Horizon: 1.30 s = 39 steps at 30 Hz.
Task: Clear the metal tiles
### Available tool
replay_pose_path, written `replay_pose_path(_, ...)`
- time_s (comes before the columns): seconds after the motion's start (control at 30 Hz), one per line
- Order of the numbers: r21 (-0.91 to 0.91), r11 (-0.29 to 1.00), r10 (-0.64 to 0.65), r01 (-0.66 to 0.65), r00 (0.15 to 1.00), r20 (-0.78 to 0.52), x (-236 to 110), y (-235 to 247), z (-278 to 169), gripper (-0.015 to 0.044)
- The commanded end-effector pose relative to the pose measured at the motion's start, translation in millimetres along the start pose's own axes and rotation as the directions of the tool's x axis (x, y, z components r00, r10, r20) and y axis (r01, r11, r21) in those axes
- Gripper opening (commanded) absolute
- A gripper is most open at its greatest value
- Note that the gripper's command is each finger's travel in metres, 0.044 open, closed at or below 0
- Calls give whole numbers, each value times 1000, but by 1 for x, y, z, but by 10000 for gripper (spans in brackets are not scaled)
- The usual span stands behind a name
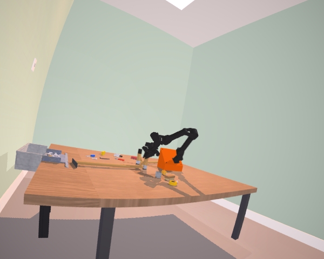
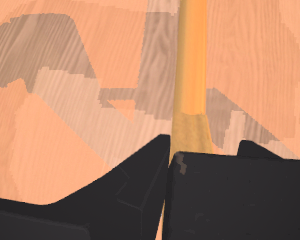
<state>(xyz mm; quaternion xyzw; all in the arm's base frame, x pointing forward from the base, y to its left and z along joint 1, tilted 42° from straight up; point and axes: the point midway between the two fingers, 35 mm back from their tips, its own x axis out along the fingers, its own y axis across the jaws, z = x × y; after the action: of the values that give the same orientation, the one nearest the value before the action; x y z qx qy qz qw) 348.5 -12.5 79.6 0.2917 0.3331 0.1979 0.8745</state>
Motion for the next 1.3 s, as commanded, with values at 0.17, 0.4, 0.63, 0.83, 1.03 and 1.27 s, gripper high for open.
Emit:
replay_pose_path(0.17, 13, 1000, -19, 19, 1000, 4, -1, -13, 2, 0)
replay_pose_path(0.4, 24, 999, -30, 30, 1000, 3, -1, -22, 3, 0)
replay_pose_path(0.63, 37, 998, -42, 41, 999, 3, -2, -30, 2, 0)
replay_pose_path(0.83, 51, 997, -52, 52, 999, 2, -3, -38, 2, 0)
replay_pose_path(1.03, 69, 995, -66, 66, 998, 1, -4, -45, 1, 0)
replay_pose_path(1.27, 101, 991, -89, 89, 996, -1, -5, -49, -1, 0)
